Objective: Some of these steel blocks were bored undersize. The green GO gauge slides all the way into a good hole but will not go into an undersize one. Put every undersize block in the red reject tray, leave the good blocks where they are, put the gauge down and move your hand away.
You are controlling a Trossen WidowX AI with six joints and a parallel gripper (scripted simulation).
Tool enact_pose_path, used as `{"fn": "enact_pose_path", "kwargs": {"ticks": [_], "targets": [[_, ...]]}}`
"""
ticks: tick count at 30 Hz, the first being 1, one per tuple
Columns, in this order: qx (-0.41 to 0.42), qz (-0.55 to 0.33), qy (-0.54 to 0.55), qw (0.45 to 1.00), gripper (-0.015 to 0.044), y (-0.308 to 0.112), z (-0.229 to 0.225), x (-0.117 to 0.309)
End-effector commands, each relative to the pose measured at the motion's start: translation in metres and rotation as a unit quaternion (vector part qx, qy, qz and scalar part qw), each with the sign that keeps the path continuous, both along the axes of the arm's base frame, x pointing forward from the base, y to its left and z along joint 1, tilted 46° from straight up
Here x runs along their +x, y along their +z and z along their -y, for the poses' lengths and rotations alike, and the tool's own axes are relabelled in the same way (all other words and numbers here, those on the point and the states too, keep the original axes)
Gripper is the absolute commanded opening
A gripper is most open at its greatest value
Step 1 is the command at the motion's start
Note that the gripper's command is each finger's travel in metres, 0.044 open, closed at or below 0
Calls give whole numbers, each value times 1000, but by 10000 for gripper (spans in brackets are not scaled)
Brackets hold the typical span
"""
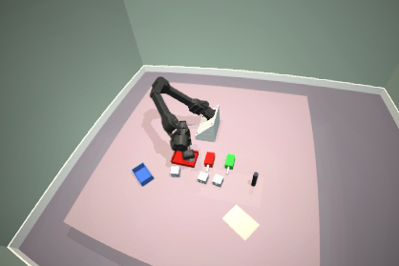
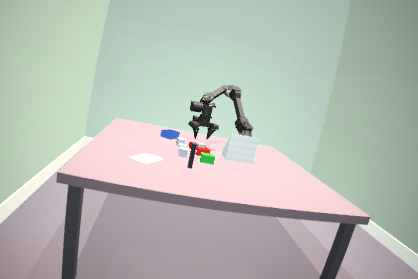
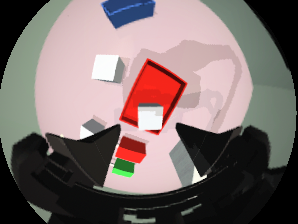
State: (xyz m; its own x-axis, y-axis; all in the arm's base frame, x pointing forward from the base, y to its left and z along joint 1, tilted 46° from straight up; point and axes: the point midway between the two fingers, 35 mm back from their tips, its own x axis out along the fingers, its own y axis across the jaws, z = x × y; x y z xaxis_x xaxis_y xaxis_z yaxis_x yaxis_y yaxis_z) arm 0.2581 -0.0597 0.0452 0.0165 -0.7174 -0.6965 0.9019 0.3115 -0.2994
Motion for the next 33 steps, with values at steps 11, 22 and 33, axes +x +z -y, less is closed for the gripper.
{"fn": "enact_pose_path", "kwargs": {"ticks": [11,22,33], "targets": [[-6,-277,276,920,325,-10,-27,42],[-8,-238,238,942,115,-7,-22,35],[-8,-238,238,942,0,-7,-22,35]]}}
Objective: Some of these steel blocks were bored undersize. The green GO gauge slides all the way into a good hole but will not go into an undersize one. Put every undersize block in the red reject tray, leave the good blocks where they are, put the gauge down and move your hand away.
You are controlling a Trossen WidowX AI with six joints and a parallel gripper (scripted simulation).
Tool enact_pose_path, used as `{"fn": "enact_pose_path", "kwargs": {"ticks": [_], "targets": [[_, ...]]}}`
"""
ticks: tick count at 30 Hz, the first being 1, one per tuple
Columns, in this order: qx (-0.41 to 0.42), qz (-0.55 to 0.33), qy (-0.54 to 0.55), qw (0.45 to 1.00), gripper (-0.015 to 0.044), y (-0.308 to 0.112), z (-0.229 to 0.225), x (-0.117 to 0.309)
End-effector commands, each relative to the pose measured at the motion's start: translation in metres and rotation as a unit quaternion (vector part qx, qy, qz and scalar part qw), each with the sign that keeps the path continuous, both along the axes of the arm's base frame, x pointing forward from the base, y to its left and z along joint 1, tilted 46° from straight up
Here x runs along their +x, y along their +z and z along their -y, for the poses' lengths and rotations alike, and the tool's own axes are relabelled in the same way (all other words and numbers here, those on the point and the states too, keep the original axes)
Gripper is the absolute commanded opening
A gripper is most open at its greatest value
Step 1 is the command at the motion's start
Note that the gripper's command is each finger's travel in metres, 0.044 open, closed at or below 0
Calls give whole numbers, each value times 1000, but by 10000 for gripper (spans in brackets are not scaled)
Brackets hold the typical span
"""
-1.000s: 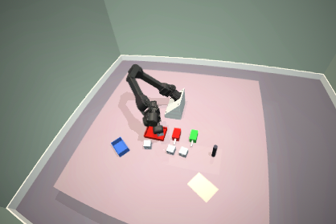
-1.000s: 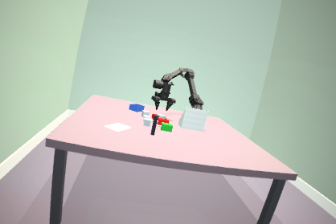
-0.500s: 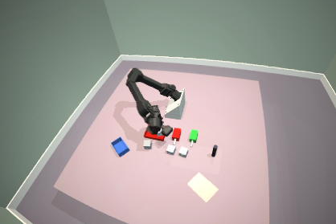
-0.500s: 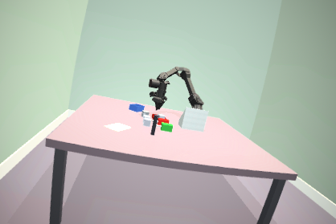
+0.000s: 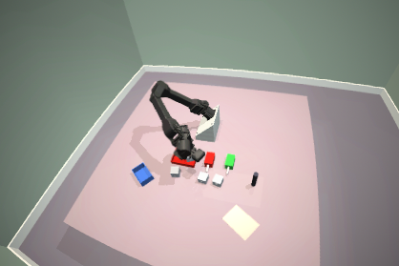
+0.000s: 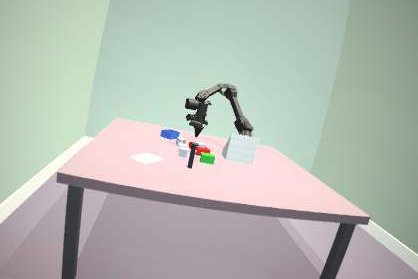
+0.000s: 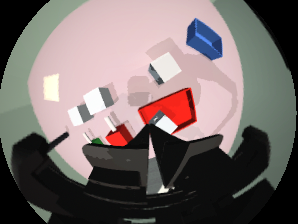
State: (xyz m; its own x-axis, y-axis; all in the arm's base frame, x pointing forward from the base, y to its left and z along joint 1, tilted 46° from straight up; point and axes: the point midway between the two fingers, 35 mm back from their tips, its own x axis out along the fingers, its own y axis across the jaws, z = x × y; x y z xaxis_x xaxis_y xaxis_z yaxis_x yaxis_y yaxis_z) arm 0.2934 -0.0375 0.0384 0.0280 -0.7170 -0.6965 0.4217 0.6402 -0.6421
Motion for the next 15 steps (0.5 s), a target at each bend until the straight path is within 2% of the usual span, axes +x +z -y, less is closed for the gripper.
{"fn": "enact_pose_path", "kwargs": {"ticks": [1,4,15], "targets": [[0,1,-1,1000,0,0,0,0],[-1,-8,8,1000,0,0,0,0],[0,-2,2,1000,289,0,0,0]]}}
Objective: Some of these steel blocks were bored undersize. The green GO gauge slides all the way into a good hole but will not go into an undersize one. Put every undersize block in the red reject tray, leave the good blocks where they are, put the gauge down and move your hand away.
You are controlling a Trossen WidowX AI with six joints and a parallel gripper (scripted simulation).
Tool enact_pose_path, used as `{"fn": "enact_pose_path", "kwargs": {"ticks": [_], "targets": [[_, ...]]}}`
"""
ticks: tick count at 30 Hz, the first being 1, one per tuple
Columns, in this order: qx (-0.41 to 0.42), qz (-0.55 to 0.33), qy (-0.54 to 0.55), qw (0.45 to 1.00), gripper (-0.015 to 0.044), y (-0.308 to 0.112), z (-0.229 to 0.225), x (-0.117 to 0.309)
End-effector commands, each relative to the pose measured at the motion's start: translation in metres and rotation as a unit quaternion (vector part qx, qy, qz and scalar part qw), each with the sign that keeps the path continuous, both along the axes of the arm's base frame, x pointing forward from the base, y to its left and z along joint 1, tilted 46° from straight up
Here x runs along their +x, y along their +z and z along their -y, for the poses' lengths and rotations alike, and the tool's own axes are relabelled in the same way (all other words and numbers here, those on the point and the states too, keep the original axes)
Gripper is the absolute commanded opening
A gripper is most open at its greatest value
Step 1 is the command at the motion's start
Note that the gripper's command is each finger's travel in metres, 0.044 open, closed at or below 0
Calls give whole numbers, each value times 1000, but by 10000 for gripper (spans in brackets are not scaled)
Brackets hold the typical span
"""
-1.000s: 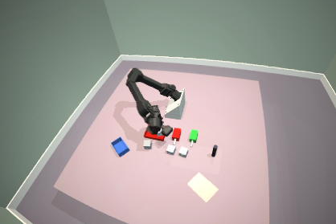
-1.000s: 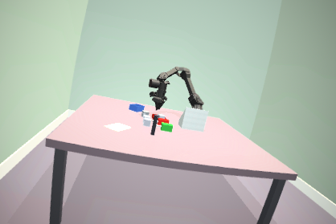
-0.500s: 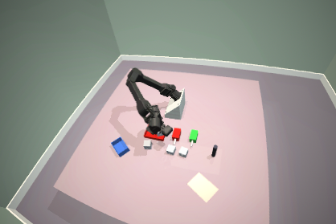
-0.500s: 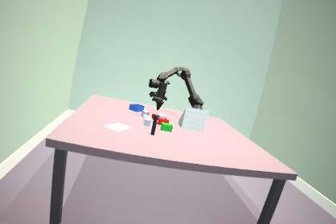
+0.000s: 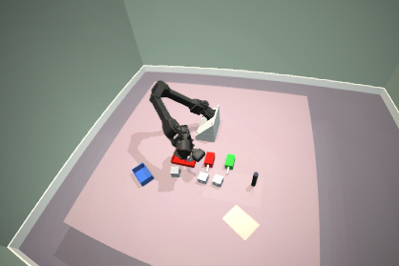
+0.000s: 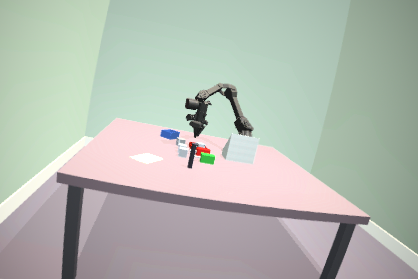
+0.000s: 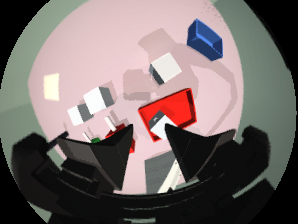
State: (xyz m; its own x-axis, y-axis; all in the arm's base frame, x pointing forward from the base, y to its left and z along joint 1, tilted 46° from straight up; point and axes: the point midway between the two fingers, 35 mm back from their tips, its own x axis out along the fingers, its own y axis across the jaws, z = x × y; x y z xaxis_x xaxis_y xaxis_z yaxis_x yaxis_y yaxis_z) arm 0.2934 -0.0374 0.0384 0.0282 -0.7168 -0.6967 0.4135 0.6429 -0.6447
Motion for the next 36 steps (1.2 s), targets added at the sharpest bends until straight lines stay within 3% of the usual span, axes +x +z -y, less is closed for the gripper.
{"fn": "enact_pose_path", "kwargs": {"ticks": [1,3,5,10,13,17,21,36], "targets": [[0,1,-1,1000,315,0,0,0],[0,0,0,1000,368,0,0,0],[0,-29,28,999,325,-3,-5,5],[-4,-231,228,946,325,-32,-42,40],[-8,-348,343,873,325,-55,-67,56],[-14,-484,476,734,325,-90,-99,71],[-18,-553,542,633,325,-113,-118,76],[-18,-559,548,622,325,-122,-114,78]]}}
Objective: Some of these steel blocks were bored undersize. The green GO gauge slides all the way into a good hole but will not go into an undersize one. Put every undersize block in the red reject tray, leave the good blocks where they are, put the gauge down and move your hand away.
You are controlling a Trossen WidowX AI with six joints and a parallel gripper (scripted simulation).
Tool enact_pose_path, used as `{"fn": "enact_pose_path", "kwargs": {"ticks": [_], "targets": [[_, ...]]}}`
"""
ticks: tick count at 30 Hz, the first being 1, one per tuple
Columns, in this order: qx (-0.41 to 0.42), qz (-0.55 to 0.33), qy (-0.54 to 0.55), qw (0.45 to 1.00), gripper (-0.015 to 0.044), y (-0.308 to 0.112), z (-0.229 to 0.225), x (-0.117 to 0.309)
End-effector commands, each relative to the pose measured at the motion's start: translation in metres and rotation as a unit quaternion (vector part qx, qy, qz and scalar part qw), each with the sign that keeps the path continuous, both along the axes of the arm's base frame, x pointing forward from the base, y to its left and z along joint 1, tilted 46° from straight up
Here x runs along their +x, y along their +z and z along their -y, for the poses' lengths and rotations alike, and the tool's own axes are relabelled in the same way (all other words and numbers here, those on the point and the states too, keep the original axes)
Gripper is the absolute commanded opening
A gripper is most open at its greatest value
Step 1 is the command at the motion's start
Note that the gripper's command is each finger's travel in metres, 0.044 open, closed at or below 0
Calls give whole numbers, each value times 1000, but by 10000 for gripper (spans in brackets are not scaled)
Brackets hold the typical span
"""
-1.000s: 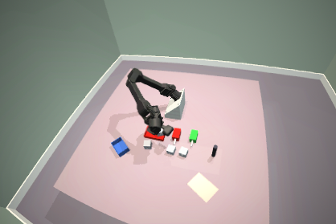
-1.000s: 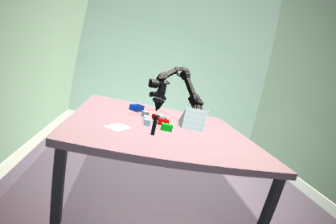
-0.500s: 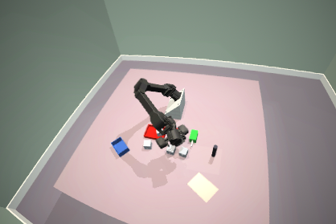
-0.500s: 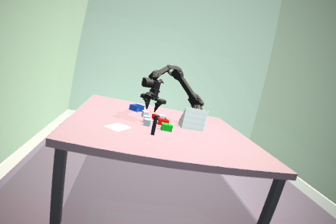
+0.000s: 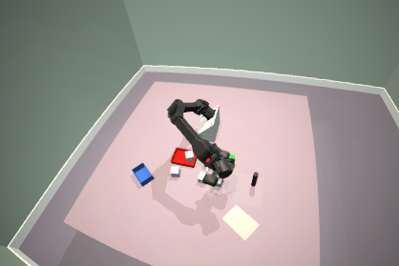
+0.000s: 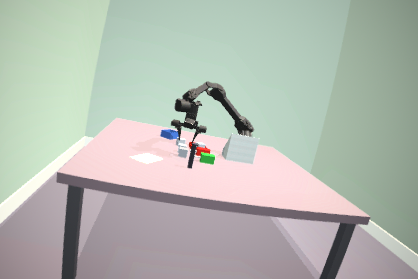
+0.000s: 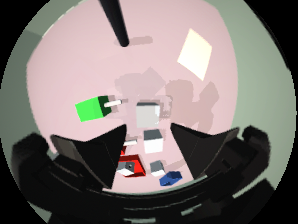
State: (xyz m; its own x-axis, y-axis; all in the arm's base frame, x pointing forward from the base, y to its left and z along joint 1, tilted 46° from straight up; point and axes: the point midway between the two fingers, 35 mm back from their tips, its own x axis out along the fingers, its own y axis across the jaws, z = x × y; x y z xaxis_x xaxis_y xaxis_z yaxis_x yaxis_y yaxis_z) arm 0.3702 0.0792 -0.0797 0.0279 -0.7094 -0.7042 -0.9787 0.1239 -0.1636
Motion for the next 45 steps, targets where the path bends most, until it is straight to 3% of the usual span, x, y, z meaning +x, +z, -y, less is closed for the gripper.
{"fn": "enact_pose_path", "kwargs": {"ticks": [1,45], "targets": [[0,-3,2,1000,325,-5,4,1],[-2,-3,2,1000,325,-53,55,3]]}}
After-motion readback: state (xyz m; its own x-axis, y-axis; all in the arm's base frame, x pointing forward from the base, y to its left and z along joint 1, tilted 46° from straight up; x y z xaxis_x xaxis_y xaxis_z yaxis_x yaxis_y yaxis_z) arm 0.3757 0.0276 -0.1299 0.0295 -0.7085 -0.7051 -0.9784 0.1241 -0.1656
